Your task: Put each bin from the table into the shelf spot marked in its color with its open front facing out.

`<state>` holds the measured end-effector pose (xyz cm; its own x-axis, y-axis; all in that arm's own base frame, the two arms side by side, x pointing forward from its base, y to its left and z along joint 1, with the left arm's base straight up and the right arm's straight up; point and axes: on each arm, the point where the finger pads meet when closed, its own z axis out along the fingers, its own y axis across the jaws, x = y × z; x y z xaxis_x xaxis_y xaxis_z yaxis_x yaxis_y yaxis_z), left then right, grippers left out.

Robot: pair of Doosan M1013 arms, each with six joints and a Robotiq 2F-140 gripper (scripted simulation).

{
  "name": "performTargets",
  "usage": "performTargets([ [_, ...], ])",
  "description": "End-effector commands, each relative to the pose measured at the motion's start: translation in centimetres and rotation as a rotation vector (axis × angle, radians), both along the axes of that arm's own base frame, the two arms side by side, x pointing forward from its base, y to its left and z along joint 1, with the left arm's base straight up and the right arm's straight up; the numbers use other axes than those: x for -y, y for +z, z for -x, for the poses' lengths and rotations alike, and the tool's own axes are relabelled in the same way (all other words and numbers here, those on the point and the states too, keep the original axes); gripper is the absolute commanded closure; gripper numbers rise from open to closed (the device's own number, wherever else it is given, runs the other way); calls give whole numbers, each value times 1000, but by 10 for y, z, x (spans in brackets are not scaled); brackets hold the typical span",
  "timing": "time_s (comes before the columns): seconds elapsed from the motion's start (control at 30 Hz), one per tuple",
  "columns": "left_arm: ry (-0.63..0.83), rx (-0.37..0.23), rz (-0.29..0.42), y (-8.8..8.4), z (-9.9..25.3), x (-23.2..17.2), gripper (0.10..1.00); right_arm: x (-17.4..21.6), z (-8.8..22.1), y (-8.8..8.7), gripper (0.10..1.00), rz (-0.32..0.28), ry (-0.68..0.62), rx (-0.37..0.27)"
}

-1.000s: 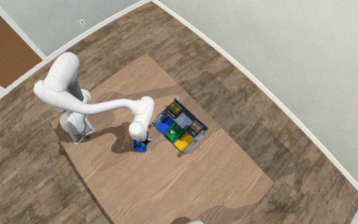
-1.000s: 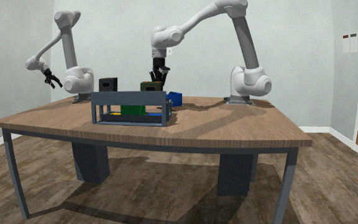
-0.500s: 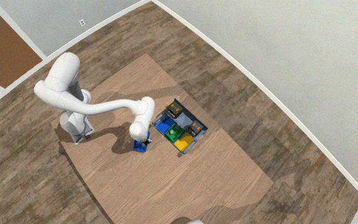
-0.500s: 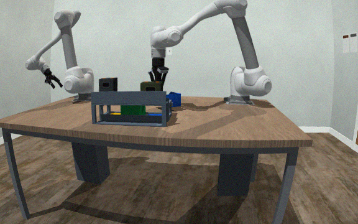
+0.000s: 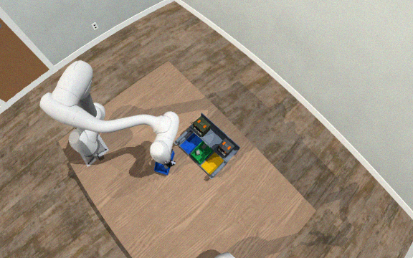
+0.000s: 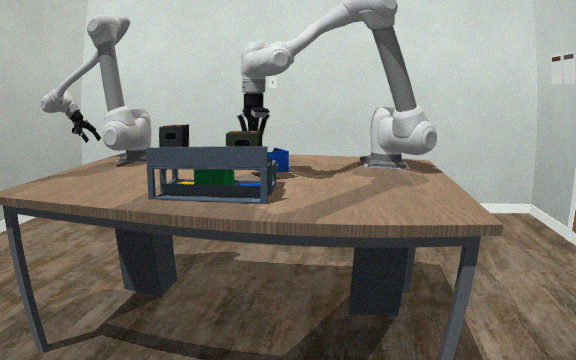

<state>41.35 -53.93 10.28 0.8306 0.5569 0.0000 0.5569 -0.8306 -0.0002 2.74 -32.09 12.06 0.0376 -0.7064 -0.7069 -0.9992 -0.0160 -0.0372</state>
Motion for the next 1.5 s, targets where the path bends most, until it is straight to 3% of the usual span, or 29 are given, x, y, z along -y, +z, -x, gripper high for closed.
performTargets([
  [0.0,-7,1,1,1,0,1,999,0,0,0,98,1,0,0],
  [1.47,-229,1,1,1,-3,10,999,0,0,0,98,1,0,0],
])
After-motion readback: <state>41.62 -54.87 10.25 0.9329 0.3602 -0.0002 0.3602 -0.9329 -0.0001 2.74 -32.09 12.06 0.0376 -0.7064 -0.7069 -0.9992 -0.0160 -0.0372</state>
